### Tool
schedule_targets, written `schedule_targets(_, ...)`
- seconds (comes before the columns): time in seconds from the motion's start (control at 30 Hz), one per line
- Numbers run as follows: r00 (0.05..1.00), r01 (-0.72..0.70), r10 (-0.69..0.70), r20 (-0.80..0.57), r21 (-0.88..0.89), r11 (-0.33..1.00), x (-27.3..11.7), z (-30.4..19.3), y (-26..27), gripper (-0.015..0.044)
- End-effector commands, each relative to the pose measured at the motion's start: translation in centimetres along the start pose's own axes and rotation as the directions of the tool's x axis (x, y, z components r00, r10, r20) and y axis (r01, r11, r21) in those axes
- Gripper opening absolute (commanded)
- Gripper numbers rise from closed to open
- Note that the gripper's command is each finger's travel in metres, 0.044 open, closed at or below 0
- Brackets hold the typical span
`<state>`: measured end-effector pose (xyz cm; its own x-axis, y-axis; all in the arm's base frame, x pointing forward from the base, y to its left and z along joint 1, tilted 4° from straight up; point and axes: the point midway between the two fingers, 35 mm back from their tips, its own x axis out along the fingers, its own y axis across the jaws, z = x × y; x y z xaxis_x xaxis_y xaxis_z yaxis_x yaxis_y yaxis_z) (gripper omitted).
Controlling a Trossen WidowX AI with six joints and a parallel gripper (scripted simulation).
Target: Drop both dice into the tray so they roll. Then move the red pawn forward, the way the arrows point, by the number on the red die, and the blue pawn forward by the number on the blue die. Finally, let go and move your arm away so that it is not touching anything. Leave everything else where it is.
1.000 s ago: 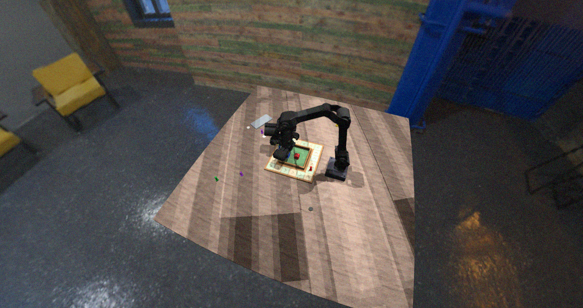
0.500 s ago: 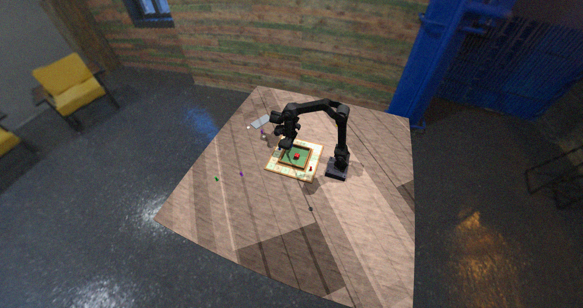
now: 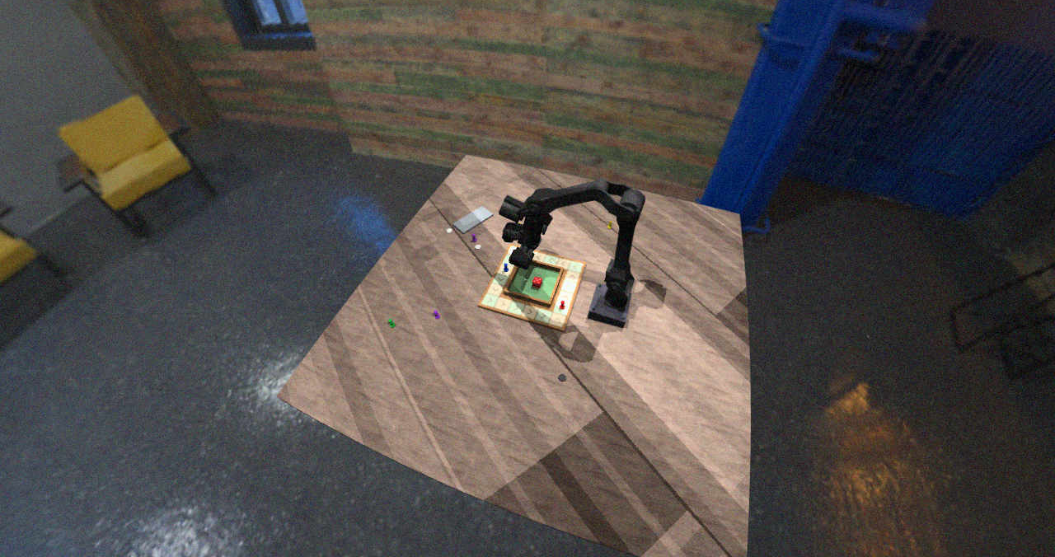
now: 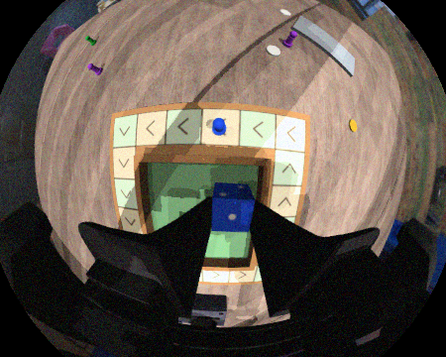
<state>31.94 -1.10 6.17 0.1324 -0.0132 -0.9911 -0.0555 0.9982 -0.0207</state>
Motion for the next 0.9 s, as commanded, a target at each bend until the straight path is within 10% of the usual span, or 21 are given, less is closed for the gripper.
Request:
schedule_targets(0.0,0.990,-0.007,0.007,0.144,-0.001,1.000,0.0,0.4,0.0,0.0000)
schedule_targets(0.5,0.798,-0.002,0.008,0.603,-0.010,1.000,1.0,0.4,-0.1,0.0000)
schedule_targets(0.87,0.784,-0.001,0.008,0.620,-0.011,1.000,-0.1,-0.3,-0.2,0.0000)
